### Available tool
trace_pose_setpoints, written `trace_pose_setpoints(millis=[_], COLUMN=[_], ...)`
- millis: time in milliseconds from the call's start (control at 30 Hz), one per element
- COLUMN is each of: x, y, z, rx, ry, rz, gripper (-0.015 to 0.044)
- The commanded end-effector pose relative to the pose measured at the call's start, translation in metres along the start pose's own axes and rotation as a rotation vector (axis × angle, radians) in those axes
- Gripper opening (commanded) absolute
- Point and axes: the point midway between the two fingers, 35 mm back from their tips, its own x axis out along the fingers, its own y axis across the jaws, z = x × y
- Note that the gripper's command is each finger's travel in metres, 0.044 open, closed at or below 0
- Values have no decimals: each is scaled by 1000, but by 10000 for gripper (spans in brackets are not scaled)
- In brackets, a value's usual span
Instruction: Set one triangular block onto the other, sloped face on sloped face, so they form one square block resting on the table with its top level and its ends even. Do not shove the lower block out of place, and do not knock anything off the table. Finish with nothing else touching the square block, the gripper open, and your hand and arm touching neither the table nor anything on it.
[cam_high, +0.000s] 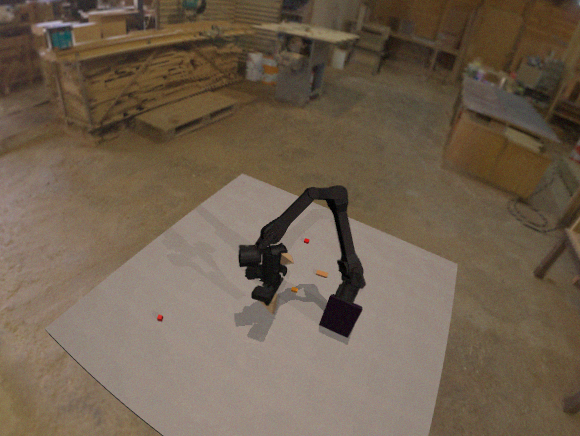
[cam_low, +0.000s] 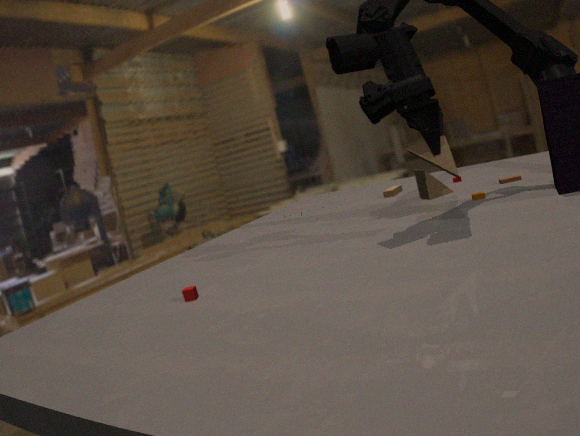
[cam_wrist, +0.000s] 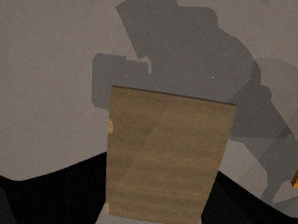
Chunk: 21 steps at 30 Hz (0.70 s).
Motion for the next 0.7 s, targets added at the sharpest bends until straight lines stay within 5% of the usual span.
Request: trace_pose_setpoints(millis=[0, 667], x=[-1, -10], y=[2, 6], z=[2, 5], rx=[-117, -541], ry=[-21, -69], rz=[-48, -234], gripper=[0, 0])
